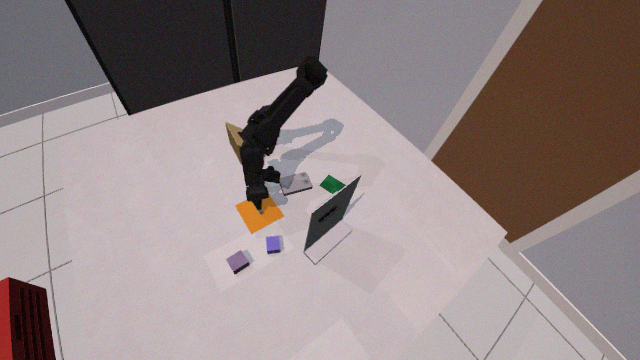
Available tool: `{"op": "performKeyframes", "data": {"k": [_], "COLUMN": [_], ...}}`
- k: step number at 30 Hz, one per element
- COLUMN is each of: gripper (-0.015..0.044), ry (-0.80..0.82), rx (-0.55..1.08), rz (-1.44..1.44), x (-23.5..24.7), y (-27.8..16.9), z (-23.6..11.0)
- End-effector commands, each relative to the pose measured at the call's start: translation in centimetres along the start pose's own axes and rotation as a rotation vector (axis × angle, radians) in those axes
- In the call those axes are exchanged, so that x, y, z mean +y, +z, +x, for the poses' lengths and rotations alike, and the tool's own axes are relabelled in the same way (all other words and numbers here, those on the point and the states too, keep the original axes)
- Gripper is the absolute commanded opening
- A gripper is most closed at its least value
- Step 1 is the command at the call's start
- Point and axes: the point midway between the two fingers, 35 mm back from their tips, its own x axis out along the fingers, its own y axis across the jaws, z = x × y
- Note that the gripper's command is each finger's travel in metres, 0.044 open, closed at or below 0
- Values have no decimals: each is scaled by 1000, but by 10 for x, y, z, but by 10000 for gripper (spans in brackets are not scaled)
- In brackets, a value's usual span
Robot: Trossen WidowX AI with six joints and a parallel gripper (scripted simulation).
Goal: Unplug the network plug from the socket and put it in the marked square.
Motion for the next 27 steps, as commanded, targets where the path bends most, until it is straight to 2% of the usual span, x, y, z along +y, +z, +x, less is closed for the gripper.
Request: {"op": "performKeyframes", "data": {"k": [1,13,19,27], "gripper": [0,0,156,156], "ry": [0,0,0,1], "rx": [3,0,0,1], "rz": [7,1,1,2], "x": [1,2,2,2], "y": [-1,1,1,0], "z": [2,3,3,0]}}
